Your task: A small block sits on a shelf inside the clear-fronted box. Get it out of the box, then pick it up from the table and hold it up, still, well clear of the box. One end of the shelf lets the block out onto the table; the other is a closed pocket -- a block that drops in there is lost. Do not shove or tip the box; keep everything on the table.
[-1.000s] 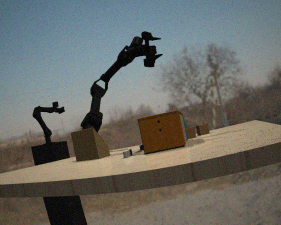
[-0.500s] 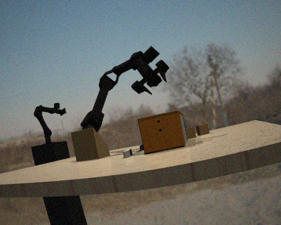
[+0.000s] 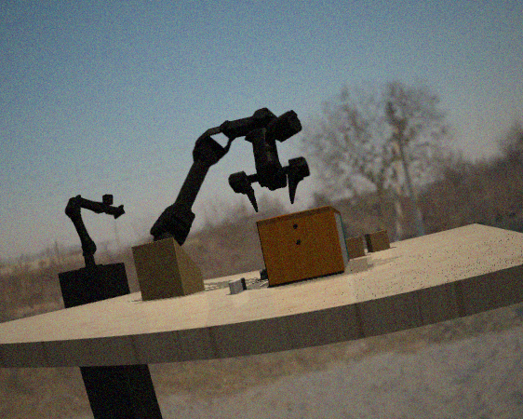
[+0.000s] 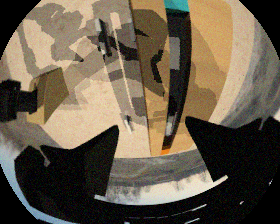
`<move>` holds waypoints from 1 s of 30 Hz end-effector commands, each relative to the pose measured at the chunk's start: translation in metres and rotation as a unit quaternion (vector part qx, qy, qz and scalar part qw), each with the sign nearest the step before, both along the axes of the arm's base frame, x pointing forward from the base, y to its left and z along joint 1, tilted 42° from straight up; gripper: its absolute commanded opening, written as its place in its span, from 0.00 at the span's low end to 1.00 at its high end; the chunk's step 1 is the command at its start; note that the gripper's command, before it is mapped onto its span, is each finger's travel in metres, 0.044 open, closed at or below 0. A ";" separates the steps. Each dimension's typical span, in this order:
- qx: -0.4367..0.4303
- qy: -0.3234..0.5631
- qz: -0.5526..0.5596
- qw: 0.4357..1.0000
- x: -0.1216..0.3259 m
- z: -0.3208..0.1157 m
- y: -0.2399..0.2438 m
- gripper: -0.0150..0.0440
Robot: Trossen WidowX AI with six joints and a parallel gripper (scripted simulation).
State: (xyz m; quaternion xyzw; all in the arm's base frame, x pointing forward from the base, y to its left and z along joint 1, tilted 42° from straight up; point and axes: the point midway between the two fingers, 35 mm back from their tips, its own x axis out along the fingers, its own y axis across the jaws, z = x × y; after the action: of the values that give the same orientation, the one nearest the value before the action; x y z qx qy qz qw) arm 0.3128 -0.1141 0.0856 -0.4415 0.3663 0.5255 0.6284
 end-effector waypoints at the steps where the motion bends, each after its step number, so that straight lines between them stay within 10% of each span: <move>1: 0.006 0.005 0.008 1.000 -0.002 -0.004 0.003 0.93; 30: 0.006 0.004 0.008 1.000 0.005 -0.040 0.030 0.93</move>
State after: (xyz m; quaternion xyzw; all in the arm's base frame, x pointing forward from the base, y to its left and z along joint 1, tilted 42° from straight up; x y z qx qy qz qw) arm 0.3171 -0.0886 0.0505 -0.4411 0.3625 0.5352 0.6226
